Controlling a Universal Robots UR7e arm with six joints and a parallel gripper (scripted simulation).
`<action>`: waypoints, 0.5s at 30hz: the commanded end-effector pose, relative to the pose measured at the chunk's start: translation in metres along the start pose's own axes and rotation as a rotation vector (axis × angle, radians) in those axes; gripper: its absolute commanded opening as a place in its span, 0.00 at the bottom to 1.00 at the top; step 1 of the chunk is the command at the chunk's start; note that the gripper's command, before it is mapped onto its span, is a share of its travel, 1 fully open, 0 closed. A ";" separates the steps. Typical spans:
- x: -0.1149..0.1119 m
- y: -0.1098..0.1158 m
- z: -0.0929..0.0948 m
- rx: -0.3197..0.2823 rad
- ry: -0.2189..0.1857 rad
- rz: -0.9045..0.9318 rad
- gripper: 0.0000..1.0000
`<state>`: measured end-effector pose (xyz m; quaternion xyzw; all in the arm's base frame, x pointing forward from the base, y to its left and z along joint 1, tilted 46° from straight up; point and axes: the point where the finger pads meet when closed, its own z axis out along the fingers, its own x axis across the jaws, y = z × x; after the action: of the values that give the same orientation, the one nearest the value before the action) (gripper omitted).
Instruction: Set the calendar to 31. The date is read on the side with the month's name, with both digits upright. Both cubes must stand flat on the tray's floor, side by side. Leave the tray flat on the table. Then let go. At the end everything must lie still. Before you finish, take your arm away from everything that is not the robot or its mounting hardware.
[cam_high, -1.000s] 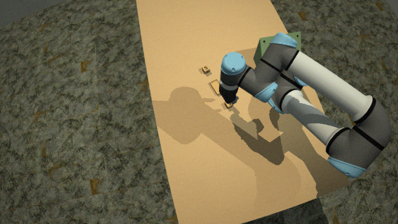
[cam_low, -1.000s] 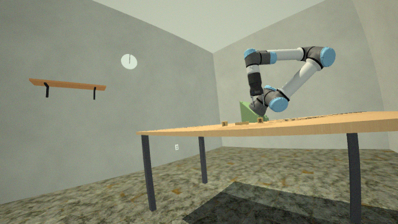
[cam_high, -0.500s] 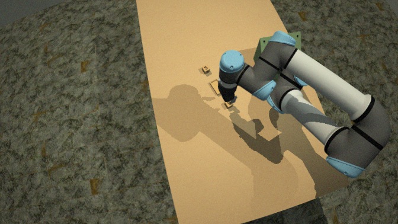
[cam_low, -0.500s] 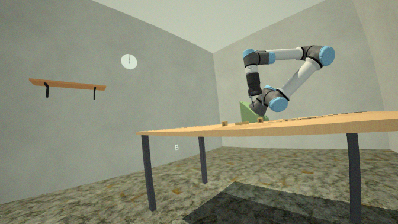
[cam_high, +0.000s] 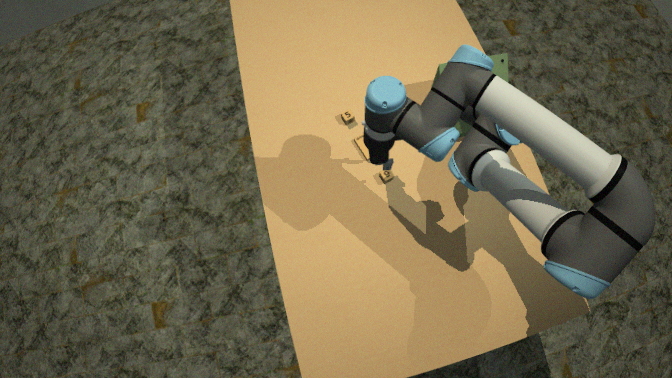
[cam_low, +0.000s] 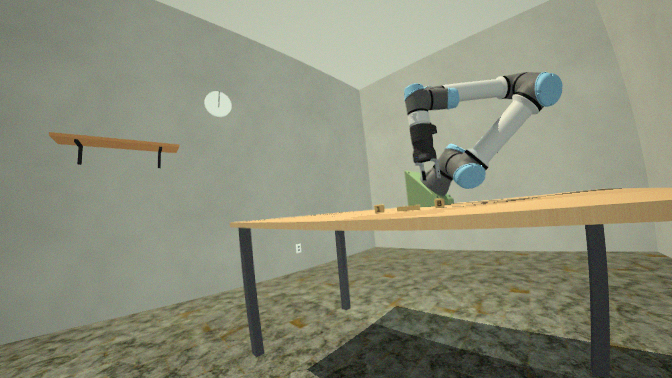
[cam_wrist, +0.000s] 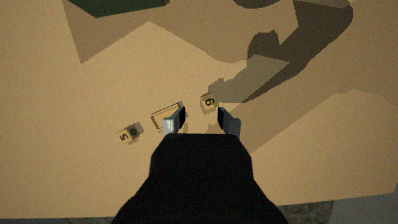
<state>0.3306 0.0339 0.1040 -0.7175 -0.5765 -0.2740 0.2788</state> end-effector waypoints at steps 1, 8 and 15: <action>-0.007 0.006 -0.003 -0.005 -0.005 0.161 1.00; -0.014 0.011 -0.004 -0.006 -0.005 0.311 1.00; -0.020 0.014 -0.004 -0.006 -0.006 0.433 1.00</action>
<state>0.3373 0.0207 0.0935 -0.8057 -0.4457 -0.2221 0.3207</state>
